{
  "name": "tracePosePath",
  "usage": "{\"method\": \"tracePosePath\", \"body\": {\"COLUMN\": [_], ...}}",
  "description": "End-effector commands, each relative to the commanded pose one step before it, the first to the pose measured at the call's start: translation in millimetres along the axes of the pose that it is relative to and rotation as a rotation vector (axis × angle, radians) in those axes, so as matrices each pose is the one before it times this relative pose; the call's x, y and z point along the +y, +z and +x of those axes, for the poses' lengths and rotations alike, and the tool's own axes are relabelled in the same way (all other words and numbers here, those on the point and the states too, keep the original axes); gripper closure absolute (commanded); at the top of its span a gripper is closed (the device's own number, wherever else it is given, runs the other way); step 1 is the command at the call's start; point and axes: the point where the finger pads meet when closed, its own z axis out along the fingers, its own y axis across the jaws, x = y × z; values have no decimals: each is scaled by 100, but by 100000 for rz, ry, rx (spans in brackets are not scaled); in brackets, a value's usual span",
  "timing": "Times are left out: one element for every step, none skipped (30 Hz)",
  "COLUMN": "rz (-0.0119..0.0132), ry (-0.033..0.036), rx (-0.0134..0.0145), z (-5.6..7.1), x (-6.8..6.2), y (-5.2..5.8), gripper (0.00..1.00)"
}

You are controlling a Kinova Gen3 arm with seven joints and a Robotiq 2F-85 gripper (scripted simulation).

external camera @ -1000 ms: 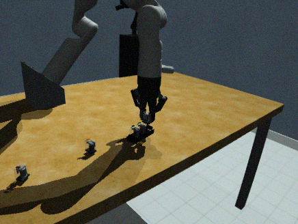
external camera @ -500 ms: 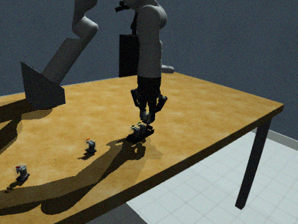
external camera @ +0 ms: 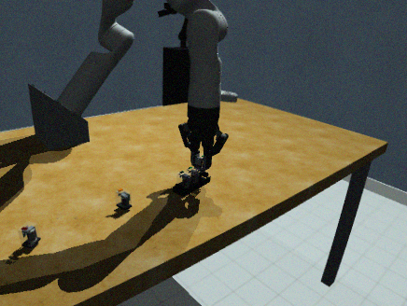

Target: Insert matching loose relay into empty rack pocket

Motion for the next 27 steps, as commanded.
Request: {"method": "tracePosePath", "body": {"rz": [34, 0, 0, 0, 0, 0, 0, 0, 0, 0, 0, 0, 0, 0, 0, 0, 0, 0, 0, 0, 0, 0, 0, 0, 0, 0, 0], "ry": [-65, 0, 0, 0, 0, 0, 0, 0, 0, 0, 0, 0, 0, 0, 0, 0, 0, 0, 0, 0, 0, 0, 0, 0, 0, 0, 0], "rx": [32, 0, 0, 0, 0, 0, 0, 0, 0, 0, 0, 0, 0, 0, 0, 0, 0, 0, 0, 0, 0, 0, 0, 0, 0, 0, 0], "z": [40, 0, 0, 0, 0, 0, 0, 0, 0, 0, 0, 0, 0, 0, 0, 0, 0, 0, 0, 0, 0, 0, 0, 0, 0, 0, 0], "x": [5, 0, 0, 0, 0, 0, 0, 0, 0, 0, 0, 0, 0, 0, 0, 0, 0, 0, 0, 0, 0, 0, 0, 0, 0, 0, 0], "y": [92, 0, 64, 65, 65, 65, 64, 63, 61, 59, 56, 54, 50, 46, 42, 38, 34, 0, 0, 29, 25, 20, 16, 12, 9, 5, 3], "gripper": [100, 100, 100, 100, 100, 100, 100, 100, 100, 100, 100, 100, 100, 100, 100, 100, 100, 100, 100, 100, 100, 100, 100, 100, 100, 100, 100]}}
